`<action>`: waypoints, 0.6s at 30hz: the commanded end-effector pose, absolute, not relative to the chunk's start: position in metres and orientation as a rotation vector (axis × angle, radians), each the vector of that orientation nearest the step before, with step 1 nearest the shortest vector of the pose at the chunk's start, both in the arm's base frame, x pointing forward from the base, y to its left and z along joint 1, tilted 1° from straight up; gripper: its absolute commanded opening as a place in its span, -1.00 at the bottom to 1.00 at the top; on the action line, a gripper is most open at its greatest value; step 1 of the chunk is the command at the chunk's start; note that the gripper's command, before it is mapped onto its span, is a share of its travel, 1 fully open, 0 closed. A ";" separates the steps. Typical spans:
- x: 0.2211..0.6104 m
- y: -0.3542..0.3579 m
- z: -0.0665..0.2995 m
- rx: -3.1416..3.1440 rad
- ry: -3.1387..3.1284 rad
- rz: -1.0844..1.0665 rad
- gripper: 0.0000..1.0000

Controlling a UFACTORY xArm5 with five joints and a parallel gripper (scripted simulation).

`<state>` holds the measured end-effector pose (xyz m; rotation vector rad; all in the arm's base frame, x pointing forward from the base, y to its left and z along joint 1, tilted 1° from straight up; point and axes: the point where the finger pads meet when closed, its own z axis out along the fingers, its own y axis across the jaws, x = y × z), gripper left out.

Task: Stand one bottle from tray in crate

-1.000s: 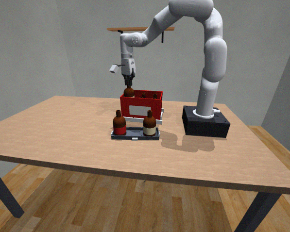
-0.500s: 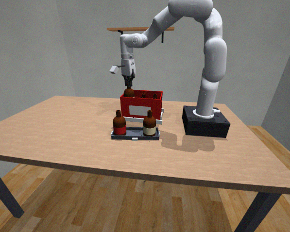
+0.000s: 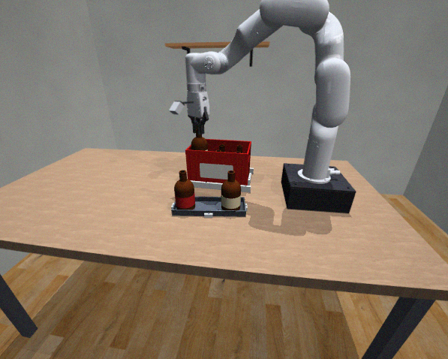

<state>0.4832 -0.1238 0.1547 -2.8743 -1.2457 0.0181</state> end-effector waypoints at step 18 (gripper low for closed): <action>0.484 -0.124 0.148 -2.877 -1.247 0.012 -1.00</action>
